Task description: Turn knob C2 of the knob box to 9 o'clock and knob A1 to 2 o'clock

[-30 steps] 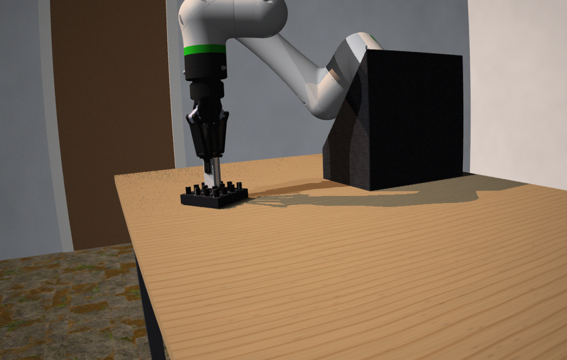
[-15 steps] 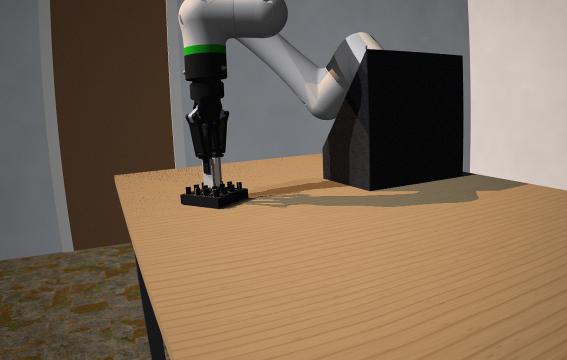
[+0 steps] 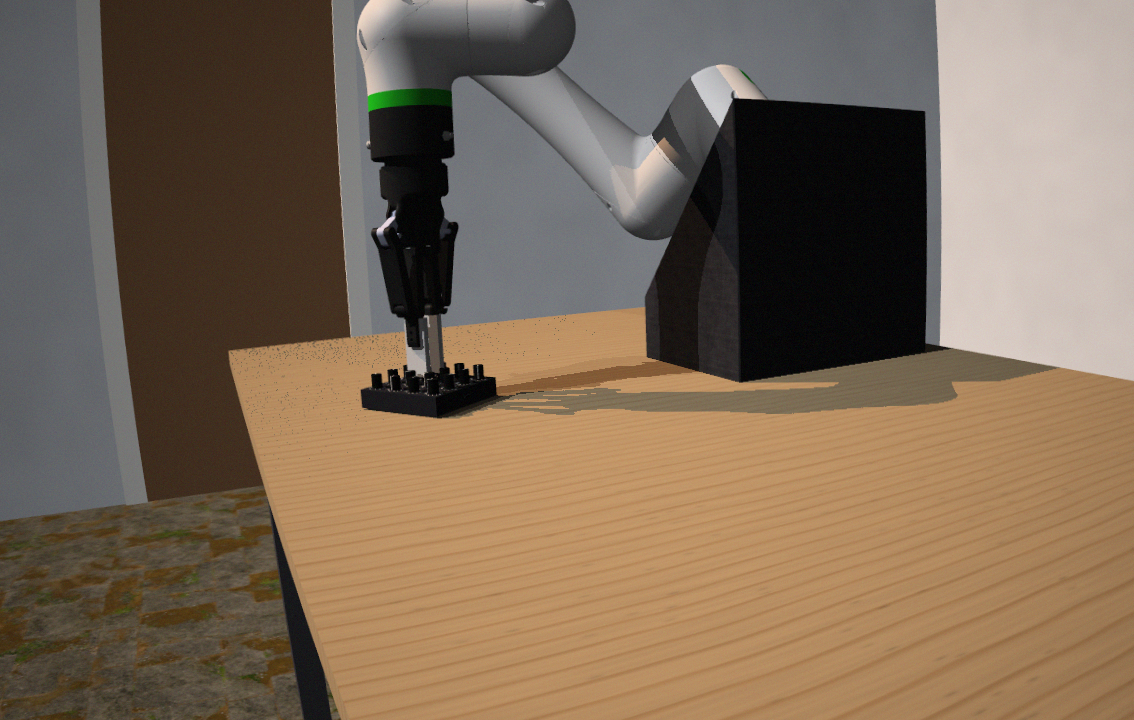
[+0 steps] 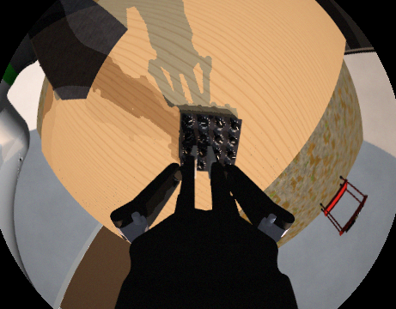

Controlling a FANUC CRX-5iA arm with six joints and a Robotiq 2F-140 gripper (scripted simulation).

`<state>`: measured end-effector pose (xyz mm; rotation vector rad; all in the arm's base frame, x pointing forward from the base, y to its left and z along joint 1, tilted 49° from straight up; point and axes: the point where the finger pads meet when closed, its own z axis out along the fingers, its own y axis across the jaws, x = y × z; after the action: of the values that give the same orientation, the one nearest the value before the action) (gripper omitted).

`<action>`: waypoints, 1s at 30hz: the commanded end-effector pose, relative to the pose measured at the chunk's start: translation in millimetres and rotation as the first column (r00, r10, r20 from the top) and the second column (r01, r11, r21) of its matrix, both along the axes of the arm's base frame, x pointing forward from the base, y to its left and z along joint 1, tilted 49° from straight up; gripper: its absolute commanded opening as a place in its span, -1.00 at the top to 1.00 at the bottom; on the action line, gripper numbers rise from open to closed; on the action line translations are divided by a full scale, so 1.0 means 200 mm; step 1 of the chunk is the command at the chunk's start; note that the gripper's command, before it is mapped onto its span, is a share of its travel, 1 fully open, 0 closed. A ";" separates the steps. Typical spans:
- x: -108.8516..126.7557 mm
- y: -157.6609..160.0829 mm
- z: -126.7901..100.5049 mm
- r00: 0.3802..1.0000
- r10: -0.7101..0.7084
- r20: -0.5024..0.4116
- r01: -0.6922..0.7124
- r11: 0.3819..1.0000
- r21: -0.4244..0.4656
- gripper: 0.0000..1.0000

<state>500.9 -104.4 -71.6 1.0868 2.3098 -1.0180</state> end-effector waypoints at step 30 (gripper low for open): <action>-0.01 0.14 0.13 1.000 0.000 0.000 0.000 1.000 0.000 0.77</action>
<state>499.4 -76.2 -46.8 1.0868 2.3098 -1.0180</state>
